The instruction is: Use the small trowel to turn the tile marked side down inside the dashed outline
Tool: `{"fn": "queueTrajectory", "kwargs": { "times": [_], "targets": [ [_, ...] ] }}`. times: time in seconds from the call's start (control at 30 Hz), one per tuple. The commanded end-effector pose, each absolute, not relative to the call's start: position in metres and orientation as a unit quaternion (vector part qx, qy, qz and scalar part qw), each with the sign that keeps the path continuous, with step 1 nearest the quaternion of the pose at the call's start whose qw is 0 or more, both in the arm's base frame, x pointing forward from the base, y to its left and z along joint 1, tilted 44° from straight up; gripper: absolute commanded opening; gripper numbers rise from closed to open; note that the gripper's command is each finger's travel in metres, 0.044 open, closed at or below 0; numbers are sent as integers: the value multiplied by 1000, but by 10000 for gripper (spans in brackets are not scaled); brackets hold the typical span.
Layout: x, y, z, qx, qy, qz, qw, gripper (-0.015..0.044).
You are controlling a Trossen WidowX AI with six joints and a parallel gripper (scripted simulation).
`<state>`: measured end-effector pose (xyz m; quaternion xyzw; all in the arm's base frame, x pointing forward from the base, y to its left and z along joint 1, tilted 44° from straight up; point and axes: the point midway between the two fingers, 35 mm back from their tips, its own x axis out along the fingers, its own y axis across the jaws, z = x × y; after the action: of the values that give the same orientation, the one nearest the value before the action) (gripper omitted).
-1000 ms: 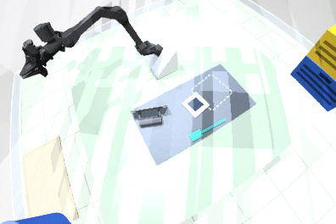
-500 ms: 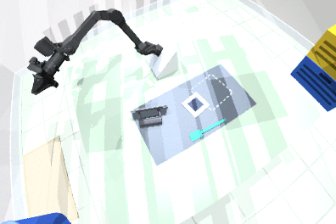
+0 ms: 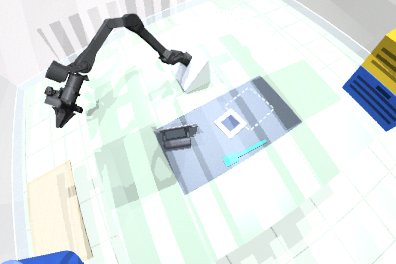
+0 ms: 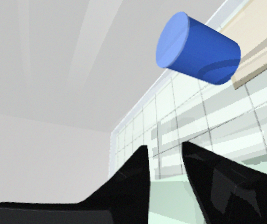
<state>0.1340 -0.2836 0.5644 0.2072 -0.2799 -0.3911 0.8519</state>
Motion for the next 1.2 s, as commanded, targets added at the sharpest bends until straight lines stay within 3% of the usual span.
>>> {"fn": "queueTrajectory", "kwargs": {
  "times": [0.0,1.17],
  "targets": [
    [144,-294,547,222,-254,-408,848,100],
    [236,-304,361,232,129,-520,812,100]
  ]
}}
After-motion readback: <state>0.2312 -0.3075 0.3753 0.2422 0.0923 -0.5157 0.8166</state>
